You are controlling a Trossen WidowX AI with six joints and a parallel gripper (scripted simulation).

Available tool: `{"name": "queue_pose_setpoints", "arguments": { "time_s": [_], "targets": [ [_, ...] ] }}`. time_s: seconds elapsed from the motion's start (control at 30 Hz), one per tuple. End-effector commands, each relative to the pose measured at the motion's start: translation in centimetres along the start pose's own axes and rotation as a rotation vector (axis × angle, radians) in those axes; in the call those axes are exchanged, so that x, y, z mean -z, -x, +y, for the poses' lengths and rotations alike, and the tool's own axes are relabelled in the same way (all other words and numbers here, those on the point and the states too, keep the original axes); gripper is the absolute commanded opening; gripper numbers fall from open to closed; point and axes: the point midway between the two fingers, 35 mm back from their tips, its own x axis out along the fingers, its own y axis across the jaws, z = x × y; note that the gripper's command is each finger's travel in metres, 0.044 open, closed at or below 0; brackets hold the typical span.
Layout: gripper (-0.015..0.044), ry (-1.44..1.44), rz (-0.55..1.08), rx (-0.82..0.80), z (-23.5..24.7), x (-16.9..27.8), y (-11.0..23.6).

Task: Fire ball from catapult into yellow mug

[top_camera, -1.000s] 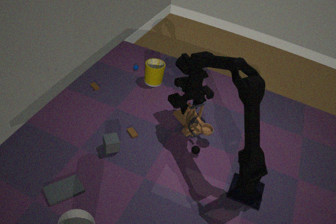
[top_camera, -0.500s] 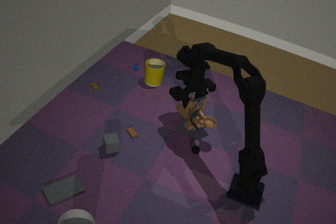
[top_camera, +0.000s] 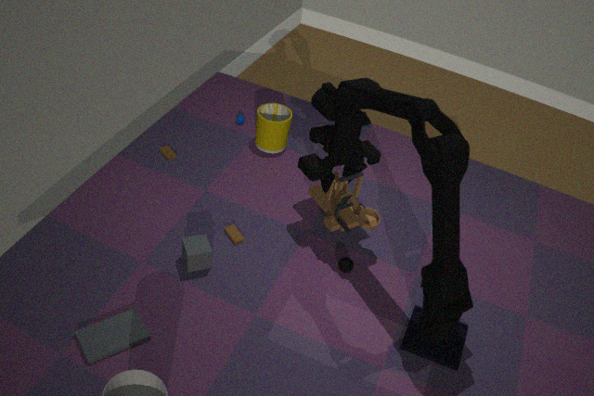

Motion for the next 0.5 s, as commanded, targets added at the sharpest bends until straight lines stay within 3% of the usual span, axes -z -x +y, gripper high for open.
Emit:
{"name": "queue_pose_setpoints", "arguments": {
  "time_s": [0.0,0.47],
  "targets": [
    [0.0,-0.003,-0.002,0.0,0.0,0.0,-0.5],
    [0.0,-0.002,-0.001,0.0,0.0,0.1,-2.8]
  ]
}}
